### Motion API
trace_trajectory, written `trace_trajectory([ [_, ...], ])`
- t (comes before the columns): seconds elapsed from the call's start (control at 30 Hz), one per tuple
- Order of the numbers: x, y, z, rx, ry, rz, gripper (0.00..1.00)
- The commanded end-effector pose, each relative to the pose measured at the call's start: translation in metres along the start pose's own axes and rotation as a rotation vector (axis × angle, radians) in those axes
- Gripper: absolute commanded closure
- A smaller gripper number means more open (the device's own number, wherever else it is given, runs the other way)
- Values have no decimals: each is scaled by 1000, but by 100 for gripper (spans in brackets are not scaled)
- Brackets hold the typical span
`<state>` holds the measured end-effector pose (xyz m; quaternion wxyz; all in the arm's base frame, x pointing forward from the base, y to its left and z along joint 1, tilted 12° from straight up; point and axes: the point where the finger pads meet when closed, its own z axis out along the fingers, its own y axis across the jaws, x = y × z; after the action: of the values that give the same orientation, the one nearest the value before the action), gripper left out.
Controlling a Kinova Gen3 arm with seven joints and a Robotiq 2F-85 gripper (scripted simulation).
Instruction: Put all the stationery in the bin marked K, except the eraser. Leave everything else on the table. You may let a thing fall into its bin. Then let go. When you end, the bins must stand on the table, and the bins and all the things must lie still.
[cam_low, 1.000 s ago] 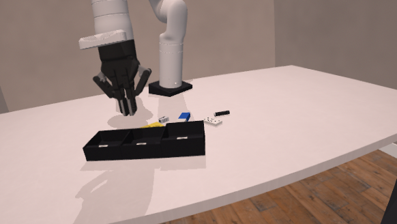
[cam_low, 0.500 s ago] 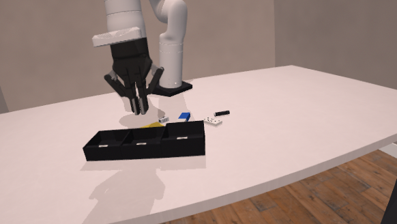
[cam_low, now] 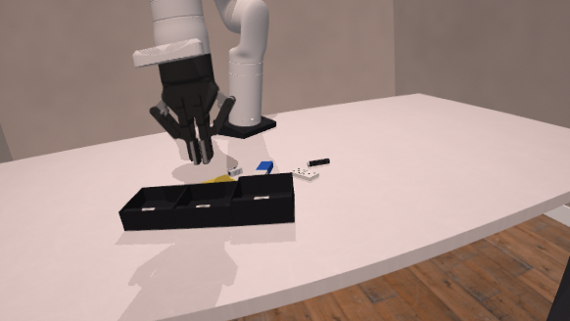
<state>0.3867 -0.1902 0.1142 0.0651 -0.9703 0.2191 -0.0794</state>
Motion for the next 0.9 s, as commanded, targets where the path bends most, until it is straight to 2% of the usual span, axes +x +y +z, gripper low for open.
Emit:
trace_trajectory([
  [0.0, 0, 0, -1, -1, 1, 0, 91],
  [0.83, 0, 0, -1, 0, 1, 0, 91],
  [0.87, 1, -5, -1, 0, 1, 0, 91],
])
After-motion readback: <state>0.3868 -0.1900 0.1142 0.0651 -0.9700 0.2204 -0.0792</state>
